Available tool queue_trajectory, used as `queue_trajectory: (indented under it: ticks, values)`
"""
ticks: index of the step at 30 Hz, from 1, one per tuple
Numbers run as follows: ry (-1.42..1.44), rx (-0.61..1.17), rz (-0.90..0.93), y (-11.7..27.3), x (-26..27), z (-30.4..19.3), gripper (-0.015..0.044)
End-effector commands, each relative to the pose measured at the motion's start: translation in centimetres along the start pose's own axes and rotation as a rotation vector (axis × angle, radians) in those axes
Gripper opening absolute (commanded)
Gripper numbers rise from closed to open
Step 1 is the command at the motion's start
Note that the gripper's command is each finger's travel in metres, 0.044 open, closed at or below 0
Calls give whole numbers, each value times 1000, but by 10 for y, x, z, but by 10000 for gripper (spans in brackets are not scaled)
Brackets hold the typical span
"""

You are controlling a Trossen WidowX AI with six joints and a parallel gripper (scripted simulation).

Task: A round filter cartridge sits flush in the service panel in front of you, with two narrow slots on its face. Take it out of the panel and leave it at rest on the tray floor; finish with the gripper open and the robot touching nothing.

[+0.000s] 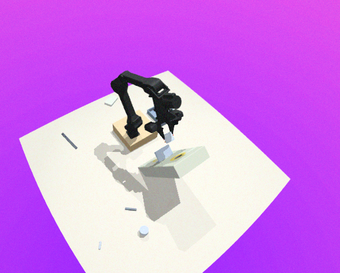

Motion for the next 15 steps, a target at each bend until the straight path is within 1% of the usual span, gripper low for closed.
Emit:
queue_trajectory:
  ticks: [1, 15]
  values:
    - [-4, -6, -1, 0, 13, 4, 0]
    - [-5, -14, 0, -6, 60, 6, 0]
Point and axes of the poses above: the point midway between the two fingers, 35 mm back from their tips, its own y axis back along the fingers, its own x axis across the jaws, z = x × y, the point moved 5 cm from there along y, back along the fingers, and after that the axes turned 7 degrees about y, right-handed, at the moved point
